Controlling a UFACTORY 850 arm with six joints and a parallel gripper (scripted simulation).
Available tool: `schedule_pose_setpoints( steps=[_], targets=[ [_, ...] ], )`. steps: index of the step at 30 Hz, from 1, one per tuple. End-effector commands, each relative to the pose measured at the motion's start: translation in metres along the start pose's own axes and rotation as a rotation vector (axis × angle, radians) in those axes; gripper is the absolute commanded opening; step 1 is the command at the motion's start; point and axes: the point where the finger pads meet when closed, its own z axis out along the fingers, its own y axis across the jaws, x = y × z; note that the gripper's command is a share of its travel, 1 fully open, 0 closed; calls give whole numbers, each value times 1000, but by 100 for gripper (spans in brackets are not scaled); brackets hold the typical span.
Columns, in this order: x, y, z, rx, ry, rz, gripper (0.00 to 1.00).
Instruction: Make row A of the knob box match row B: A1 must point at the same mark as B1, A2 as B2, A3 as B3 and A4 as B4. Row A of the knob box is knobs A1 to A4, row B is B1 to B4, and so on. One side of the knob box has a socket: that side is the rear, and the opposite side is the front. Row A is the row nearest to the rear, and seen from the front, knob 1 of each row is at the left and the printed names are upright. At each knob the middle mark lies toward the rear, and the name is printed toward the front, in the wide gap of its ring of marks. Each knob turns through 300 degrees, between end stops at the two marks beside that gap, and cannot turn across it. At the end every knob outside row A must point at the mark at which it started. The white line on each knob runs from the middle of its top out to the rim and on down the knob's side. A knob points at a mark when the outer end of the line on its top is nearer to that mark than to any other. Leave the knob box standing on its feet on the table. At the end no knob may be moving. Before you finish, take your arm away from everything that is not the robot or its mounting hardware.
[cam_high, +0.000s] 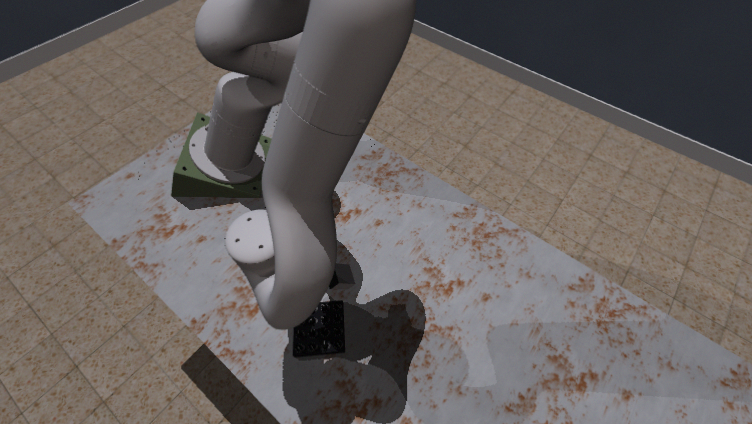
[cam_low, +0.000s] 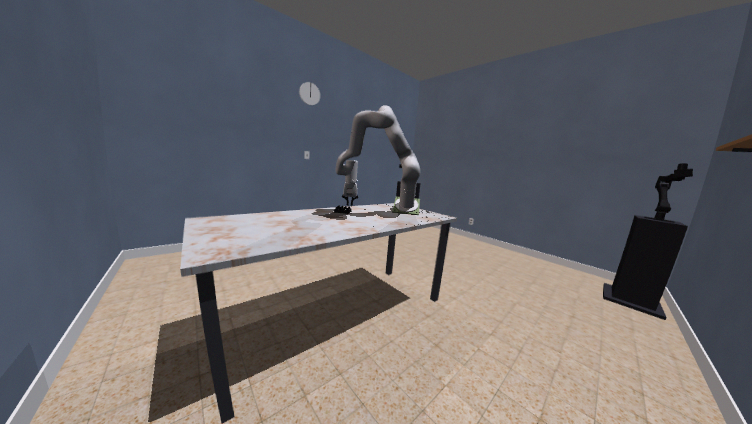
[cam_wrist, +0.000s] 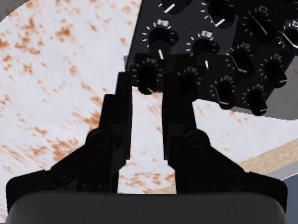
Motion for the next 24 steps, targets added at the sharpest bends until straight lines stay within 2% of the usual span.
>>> schedule_pose_setpoints(
  steps=[1,24],
  targets=[
    [0,1,0,-1,0,0,19],
    [0,1,2,-1,0,0,19]
  ],
)
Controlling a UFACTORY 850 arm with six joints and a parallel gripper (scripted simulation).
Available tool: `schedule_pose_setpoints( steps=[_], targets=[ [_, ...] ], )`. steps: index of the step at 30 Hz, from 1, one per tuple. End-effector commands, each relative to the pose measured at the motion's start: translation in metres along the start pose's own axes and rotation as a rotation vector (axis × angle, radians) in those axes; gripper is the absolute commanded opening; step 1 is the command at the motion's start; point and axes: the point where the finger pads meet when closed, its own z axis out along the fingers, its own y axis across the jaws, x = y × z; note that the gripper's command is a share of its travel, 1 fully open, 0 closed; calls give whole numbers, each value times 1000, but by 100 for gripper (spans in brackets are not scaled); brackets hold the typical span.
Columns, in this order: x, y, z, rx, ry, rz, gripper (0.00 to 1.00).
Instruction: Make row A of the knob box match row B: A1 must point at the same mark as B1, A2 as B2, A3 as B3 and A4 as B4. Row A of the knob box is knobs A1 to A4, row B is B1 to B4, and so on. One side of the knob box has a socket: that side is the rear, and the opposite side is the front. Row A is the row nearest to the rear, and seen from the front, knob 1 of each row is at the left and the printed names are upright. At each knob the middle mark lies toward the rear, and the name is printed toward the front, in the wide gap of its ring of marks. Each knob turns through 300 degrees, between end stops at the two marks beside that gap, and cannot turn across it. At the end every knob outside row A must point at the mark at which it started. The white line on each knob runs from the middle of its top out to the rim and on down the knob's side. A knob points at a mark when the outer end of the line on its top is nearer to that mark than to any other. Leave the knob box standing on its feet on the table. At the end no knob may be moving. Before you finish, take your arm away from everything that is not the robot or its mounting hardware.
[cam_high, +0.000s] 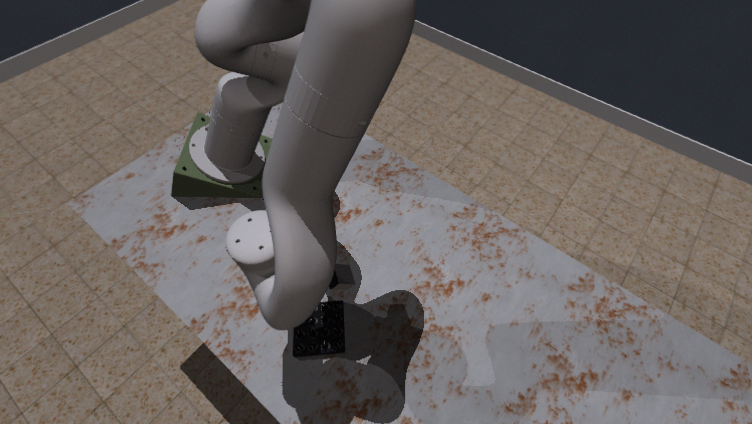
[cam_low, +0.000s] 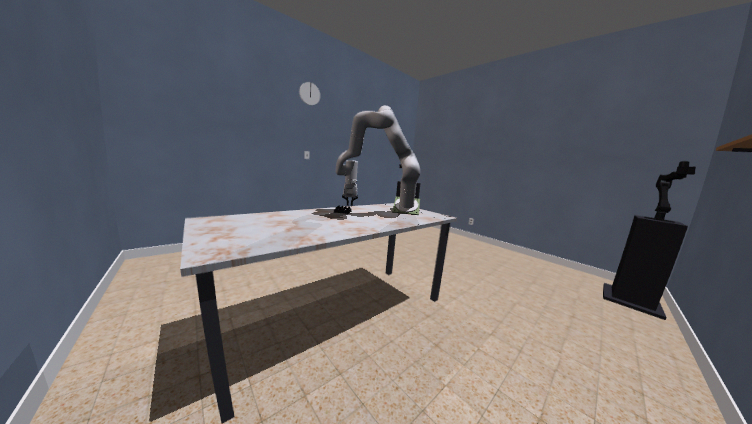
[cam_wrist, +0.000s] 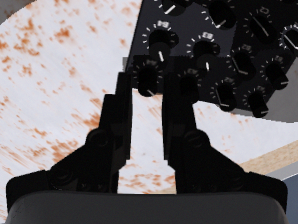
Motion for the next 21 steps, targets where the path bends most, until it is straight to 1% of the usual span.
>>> schedule_pose_setpoints(
  steps=[1,12,21],
  targets=[
    [0,1,1,-2,0,0,19],
    [0,1,8,-2,0,0,19],
    [0,1,10,-2,0,0,19]
  ],
)
